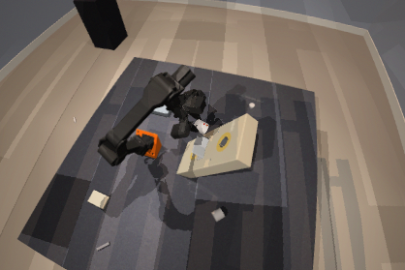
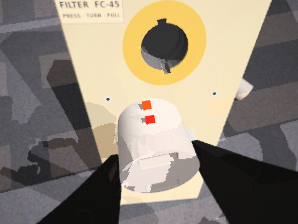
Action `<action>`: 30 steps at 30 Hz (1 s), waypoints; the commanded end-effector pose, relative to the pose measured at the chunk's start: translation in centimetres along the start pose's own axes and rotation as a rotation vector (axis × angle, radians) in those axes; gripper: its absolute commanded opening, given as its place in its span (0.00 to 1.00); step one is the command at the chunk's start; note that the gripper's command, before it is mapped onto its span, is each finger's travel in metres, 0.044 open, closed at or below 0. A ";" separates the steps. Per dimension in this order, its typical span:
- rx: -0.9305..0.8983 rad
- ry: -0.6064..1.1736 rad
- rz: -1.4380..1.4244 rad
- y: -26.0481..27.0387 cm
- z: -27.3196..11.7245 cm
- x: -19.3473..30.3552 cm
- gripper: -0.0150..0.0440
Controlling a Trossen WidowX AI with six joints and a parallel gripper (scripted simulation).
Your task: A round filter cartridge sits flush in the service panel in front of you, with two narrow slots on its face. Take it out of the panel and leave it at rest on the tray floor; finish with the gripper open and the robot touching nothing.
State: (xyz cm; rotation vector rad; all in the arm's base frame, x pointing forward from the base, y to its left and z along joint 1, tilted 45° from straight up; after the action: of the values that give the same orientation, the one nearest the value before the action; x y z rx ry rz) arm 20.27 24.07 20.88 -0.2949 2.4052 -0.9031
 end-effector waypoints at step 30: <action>-0.322 0.124 -0.524 14.8 -0.7 7.8 0.25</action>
State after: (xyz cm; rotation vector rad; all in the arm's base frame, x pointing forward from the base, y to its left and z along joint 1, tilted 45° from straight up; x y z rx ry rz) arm 14.67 31.80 9.69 -0.8965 2.6300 -0.7949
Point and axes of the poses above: the point midway between the two fingers, 35 mm back from their tips, its own z axis out along the fingers, its own y axis across the jaws, x = y × z, the point moved 6 cm from there along -z, back along the fingers, and after that the axes turned 8 degrees about z, right-handed, at the moved point
